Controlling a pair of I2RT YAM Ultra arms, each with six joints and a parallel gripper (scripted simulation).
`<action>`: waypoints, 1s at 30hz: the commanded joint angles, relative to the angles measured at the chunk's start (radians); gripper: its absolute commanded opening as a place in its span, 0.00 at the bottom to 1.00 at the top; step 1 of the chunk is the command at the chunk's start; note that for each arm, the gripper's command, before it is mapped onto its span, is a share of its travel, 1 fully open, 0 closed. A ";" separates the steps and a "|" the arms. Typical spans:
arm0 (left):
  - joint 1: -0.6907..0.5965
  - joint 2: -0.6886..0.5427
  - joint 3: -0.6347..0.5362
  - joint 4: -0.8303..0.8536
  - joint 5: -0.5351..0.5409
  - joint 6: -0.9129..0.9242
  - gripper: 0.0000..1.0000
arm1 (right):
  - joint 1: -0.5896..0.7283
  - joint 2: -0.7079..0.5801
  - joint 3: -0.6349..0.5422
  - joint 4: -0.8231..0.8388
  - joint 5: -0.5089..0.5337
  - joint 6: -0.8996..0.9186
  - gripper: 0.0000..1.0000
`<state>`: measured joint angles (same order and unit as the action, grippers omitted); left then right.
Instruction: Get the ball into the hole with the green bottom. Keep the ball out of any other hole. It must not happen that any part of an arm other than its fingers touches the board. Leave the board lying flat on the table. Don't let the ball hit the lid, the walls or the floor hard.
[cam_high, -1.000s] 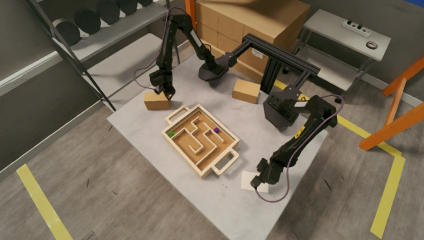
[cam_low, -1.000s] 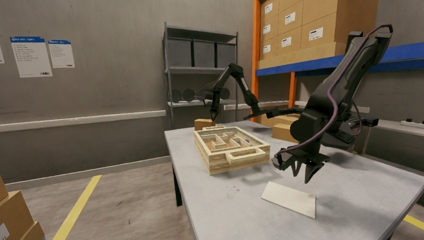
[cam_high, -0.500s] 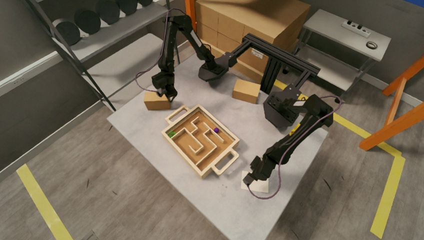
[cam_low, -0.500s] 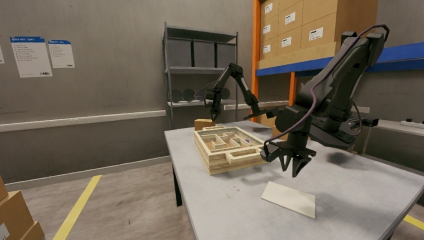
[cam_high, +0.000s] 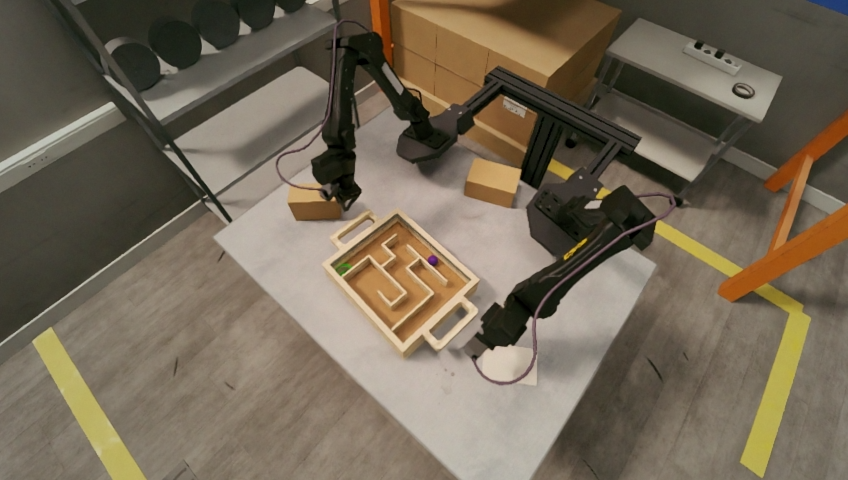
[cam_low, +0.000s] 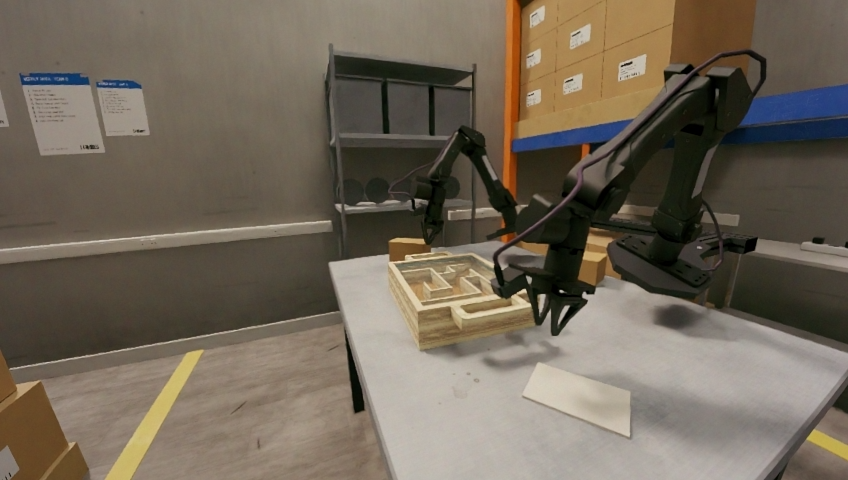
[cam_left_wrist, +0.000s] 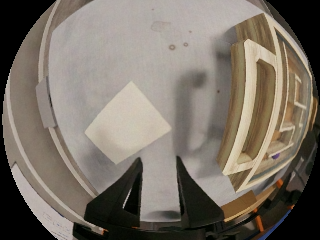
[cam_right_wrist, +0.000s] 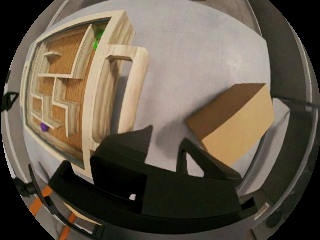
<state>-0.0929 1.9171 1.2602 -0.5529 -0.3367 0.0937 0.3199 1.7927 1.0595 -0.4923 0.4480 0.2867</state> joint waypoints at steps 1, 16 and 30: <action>-0.078 0.016 0.029 0.030 -0.028 -0.051 0.38 | 0.058 0.019 0.038 0.033 0.023 -0.013 0.38; -0.210 0.047 0.059 0.047 -0.071 -0.110 0.38 | 0.135 0.061 0.037 0.057 0.049 -0.018 0.38; -0.228 0.079 0.060 0.073 -0.066 -0.106 0.38 | 0.167 0.075 0.050 0.064 0.058 -0.018 0.38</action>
<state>-0.3325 1.9800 1.3113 -0.5026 -0.4129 -0.0219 0.4637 1.8584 1.0718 -0.4438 0.4969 0.2764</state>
